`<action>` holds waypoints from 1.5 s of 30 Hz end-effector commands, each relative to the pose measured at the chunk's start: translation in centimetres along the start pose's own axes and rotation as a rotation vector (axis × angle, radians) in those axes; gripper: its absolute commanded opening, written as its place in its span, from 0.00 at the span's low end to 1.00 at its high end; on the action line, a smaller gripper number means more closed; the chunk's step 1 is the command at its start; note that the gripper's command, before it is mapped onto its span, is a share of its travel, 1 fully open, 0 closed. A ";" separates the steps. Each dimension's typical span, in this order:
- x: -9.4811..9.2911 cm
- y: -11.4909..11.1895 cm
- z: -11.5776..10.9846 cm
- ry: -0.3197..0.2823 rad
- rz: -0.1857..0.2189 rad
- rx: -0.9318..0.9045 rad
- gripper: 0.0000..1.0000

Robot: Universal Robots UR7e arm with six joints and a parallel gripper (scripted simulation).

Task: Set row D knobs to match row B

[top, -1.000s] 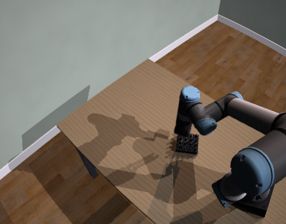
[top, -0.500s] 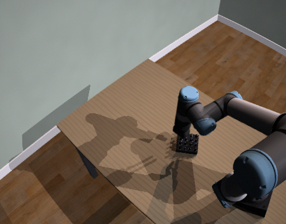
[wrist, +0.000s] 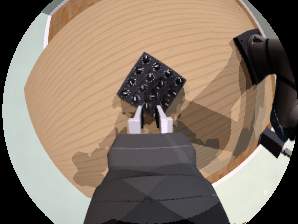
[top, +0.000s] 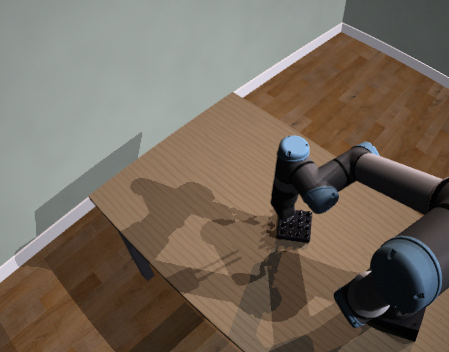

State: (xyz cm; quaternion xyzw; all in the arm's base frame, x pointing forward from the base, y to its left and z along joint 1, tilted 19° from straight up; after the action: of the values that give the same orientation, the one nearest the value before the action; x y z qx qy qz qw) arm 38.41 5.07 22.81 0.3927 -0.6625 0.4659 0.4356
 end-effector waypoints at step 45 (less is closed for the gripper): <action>0.7 1.5 -1.7 0.008 0.004 -0.528 0.46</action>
State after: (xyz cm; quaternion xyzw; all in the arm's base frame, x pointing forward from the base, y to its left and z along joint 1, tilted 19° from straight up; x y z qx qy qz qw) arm 37.11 6.99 23.36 0.2626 -0.7599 0.2792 0.5250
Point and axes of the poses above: the point where the finger pads meet when closed, its own x axis back along the fingers, its own y axis across the jaws, z = x × y, the point moved 5 cm from there along x, back along the fingers, and after that the axes turned 3 degrees about x, right-handed, at the moved point
